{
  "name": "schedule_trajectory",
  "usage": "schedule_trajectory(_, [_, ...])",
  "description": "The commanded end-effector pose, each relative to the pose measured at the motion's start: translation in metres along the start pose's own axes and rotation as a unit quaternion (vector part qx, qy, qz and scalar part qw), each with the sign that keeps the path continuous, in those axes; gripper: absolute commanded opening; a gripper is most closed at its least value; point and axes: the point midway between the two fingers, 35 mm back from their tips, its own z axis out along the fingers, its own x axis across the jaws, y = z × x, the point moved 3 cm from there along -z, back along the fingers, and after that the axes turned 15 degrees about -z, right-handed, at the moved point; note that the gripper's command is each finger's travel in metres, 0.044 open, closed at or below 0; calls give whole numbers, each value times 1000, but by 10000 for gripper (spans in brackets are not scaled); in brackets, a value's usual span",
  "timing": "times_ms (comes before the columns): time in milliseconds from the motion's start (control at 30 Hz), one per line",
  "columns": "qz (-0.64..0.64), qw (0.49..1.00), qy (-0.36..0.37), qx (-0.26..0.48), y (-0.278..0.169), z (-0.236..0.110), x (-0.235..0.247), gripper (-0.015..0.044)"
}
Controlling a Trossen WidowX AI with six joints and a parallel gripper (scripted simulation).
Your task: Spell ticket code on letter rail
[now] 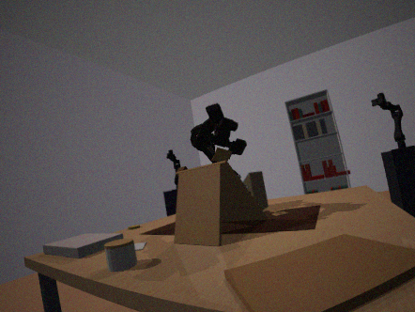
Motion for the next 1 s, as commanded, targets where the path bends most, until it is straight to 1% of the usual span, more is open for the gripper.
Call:
schedule_trajectory(0, [52, 998, -2, 18, 13, 5, 16, 0])
schedule_trajectory(433, [196, 979, -21, 50, 42, 13, 59, 0])
schedule_trajectory(967, [343, 933, -81, 73, 73, 23, 123, 0])
